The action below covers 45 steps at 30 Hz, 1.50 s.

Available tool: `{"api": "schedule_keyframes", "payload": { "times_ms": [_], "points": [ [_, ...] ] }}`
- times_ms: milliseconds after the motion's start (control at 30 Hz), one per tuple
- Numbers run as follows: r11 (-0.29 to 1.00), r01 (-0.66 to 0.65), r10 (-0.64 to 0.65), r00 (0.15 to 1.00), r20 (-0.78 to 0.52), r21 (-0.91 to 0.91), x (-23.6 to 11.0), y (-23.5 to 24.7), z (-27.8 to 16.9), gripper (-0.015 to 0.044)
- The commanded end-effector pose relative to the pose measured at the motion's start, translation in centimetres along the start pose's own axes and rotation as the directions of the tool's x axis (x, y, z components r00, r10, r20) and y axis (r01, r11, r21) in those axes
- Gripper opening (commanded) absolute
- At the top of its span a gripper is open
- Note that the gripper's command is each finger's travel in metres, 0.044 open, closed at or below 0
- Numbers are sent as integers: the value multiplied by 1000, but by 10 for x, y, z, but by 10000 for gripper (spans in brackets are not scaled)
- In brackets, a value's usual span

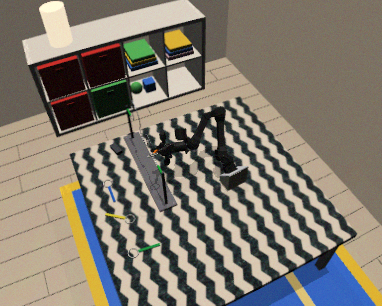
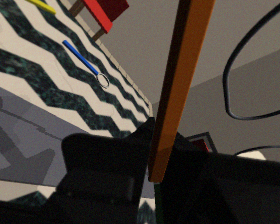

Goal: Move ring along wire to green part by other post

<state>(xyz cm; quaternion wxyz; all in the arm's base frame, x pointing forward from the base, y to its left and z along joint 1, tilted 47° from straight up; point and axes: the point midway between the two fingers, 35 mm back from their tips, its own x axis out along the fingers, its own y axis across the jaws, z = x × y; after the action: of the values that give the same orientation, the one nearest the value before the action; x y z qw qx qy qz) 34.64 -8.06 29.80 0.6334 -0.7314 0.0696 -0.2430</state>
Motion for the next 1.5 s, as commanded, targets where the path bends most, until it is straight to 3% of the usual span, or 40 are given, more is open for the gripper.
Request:
{"api": "schedule_keyframes", "payload": {
  "times_ms": [0, 800, 1467],
  "points": [
    [996, -44, 45, 999, -10, 77, -2, 17, 0, -150],
    [809, -229, 272, 962, 1, 541, -26, 98, 29, -150],
    [661, -279, 354, 934, 38, 697, -44, 130, 59, -150]
  ]
}}
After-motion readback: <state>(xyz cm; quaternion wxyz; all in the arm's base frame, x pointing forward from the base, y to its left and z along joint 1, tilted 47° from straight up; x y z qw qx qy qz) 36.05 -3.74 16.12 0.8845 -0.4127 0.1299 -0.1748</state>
